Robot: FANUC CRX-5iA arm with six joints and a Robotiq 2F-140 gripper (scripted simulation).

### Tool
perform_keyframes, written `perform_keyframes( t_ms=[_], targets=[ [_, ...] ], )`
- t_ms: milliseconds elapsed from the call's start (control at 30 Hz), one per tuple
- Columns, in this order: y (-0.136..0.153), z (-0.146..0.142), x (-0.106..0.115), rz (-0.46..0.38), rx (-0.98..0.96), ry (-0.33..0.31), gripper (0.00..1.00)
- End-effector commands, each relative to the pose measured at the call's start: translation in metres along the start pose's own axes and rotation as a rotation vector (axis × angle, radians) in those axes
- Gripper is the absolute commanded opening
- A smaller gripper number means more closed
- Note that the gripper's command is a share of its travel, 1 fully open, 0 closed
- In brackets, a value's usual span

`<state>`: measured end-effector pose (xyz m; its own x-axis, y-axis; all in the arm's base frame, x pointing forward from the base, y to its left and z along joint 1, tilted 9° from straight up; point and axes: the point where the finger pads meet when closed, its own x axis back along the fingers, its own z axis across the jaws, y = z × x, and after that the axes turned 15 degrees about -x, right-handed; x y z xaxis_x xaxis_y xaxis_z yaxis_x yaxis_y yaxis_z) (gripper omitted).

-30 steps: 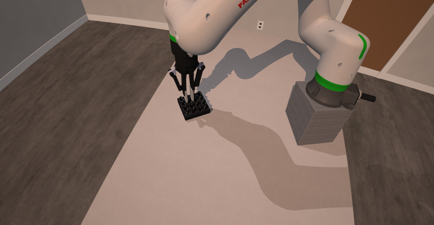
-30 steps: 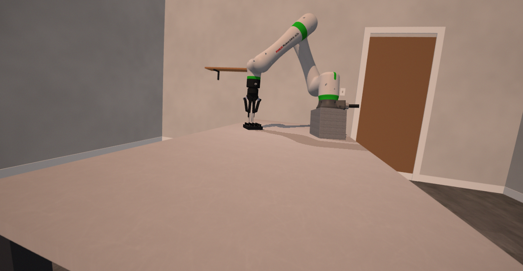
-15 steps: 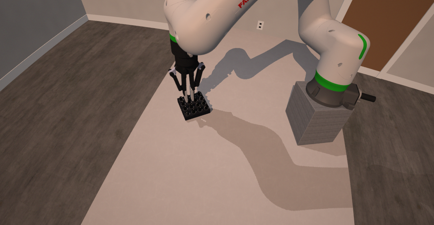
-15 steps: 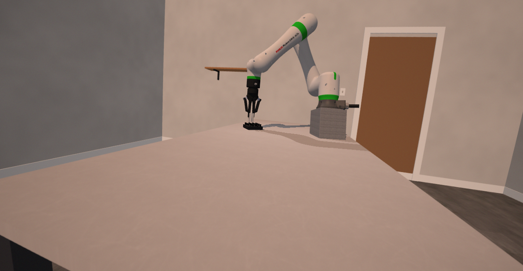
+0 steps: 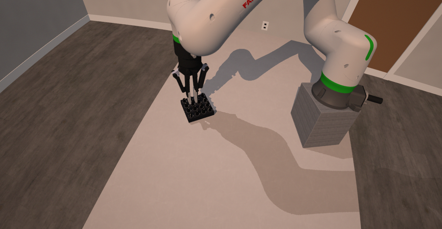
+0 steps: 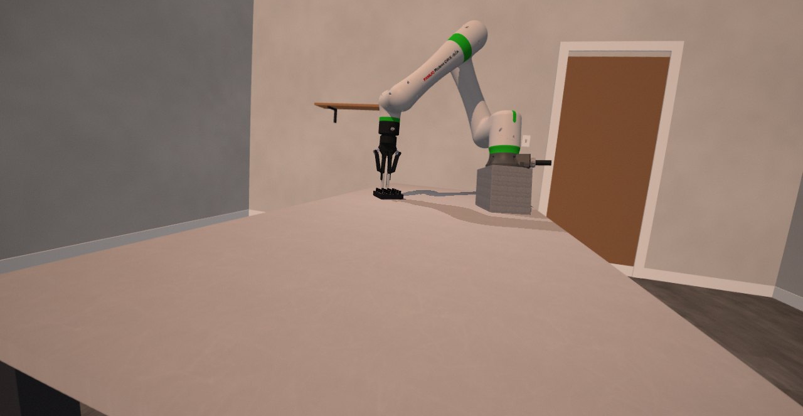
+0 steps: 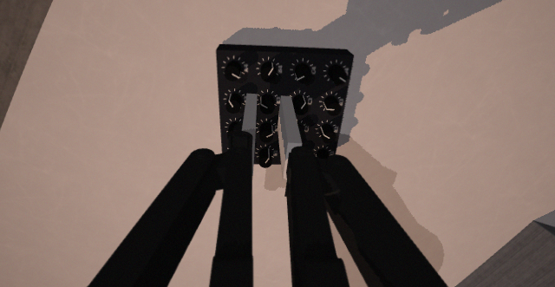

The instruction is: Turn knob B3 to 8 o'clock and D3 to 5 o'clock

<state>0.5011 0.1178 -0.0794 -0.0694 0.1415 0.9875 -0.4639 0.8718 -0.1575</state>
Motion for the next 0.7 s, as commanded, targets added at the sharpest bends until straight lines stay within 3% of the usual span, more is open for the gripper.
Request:
perform_keyframes(
  t_ms=[0, 667],
  targets=[
    [0.0, 0.0, 0.0, 0.0, 0.0, 0.0, 0.12],
    [0.0, 0.0, -0.011, 0.0, 0.0, 0.0, 0.12]
  ],
)
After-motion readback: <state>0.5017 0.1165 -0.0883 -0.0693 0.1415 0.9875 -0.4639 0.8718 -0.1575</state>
